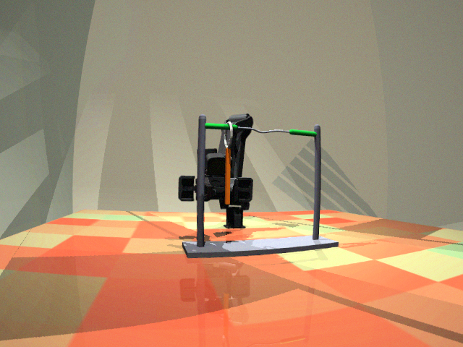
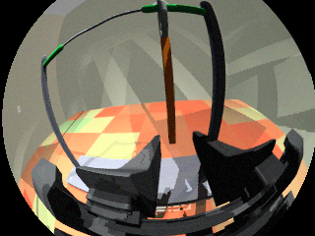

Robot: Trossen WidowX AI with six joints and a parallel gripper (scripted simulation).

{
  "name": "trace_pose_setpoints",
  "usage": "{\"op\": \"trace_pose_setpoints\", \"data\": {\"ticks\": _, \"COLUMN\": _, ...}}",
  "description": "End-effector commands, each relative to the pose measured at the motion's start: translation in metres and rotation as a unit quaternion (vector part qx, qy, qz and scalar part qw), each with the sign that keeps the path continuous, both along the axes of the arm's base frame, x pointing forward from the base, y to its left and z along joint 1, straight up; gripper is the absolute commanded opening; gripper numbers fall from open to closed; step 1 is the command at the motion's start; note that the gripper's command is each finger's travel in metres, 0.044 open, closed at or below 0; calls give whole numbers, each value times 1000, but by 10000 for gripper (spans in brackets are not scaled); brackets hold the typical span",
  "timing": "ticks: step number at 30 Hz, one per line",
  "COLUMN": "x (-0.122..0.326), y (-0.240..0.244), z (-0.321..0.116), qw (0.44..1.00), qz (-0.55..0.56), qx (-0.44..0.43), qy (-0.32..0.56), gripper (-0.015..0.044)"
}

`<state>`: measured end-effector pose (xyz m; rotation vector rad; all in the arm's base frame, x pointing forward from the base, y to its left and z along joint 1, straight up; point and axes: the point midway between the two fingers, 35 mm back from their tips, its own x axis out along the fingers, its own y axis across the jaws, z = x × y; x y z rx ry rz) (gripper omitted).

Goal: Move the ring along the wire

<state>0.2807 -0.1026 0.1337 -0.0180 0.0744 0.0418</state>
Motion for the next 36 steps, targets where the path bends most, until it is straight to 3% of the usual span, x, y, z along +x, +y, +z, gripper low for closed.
{"op": "trace_pose_setpoints", "data": {"ticks": 1, "x": 7, "y": -1, "z": -1, "qw": 1000, "qz": -2, "qx": 3, "qy": 2, "gripper": 160}}
{"op": "trace_pose_setpoints", "data": {"ticks": 36, "x": 59, "y": 5, "z": -7, "qw": 1000, "qz": -2, "qx": 4, "qy": -1, "gripper": 160}}
